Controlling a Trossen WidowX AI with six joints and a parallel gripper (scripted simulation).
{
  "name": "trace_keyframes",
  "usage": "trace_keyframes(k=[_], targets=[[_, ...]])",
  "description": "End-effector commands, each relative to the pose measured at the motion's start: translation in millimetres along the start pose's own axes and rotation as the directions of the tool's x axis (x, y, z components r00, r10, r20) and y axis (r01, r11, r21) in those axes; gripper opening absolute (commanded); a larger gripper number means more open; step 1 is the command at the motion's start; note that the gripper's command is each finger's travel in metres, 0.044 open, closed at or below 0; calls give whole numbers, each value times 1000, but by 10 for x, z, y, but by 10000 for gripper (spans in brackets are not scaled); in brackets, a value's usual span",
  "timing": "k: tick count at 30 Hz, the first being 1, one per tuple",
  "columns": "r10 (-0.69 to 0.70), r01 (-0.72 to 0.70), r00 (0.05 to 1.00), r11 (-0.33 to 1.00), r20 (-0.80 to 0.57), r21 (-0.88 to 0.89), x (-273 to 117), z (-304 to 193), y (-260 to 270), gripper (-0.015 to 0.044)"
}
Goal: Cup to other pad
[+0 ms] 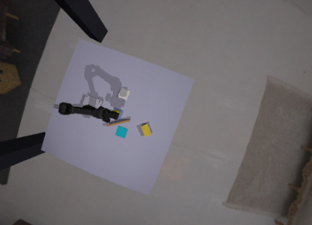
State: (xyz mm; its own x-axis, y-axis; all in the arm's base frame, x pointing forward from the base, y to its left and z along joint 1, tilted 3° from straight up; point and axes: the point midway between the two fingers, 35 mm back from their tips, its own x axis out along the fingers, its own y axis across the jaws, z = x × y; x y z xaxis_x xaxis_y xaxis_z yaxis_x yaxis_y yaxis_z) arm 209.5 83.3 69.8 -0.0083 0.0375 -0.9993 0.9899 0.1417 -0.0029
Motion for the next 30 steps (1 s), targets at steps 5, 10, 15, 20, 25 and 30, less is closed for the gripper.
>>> trace_keyframes(k=[5,10,15,20,25,30], targets=[[-16,16,1000,1000,0,5,177,0,-16,167],[-17,17,1000,1000,0,5,260,1,-19,167],[-17,17,1000,1000,0,5,342,2,-25,167],[-17,17,1000,1000,0,5,423,4,-35,167],[-17,17,1000,1000,0,5,491,7,-45,167],[-17,17,1000,1000,0,5,494,7,-46,167]])
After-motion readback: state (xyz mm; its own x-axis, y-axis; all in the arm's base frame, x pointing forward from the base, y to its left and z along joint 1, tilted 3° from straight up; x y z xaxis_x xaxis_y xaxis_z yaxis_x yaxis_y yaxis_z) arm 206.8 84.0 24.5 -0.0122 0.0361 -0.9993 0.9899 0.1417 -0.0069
